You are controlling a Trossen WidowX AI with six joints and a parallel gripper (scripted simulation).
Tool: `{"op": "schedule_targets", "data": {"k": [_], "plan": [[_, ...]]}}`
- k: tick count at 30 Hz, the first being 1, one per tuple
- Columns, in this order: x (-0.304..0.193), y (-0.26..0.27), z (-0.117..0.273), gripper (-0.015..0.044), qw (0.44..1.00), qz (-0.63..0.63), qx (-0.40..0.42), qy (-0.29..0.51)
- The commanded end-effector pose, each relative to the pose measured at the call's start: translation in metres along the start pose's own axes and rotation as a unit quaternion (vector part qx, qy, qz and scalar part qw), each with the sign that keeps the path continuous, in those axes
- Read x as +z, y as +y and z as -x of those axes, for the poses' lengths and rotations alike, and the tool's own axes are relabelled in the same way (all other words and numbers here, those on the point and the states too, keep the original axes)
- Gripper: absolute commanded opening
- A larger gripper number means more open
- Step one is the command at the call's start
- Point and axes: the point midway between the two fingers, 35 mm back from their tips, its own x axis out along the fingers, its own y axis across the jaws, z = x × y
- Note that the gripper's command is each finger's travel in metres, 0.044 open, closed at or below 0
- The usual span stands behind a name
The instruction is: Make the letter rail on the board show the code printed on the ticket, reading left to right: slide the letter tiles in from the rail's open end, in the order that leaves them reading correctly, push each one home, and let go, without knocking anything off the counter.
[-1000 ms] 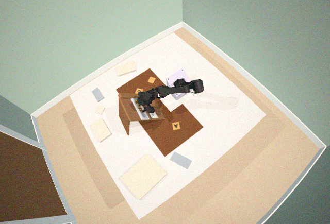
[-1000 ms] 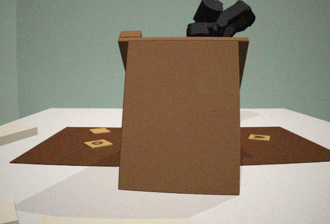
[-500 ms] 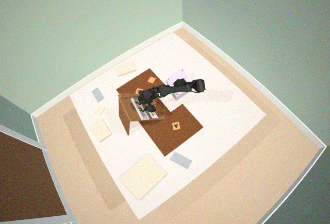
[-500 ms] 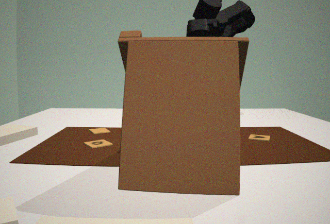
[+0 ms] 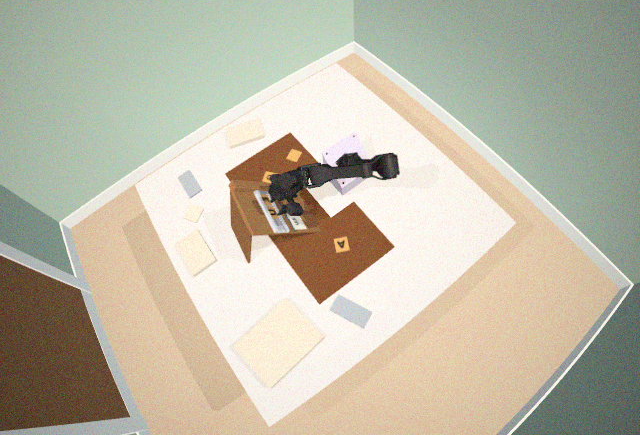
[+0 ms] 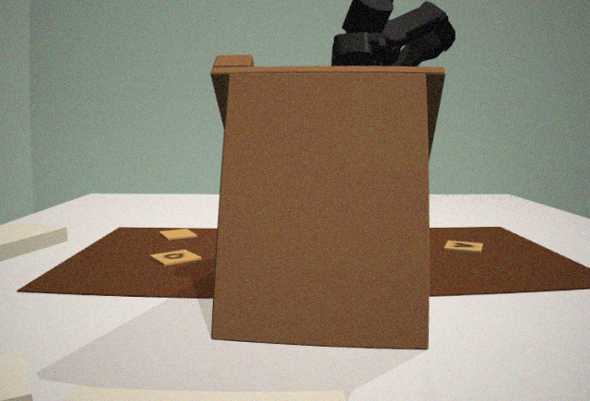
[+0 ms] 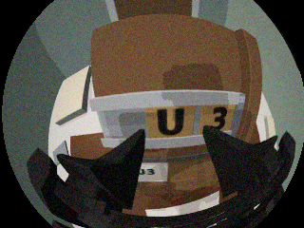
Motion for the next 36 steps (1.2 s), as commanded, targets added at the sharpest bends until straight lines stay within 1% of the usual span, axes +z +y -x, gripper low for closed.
{"op": "schedule_targets", "data": {"k": [1,36], "plan": [[0.0,0.0,0.003,0.0295,1.0,0.003,0.002,-0.002],[-0.001,-0.002,0.016,0.0295,1.0,0.003,0.002,-0.001]]}}
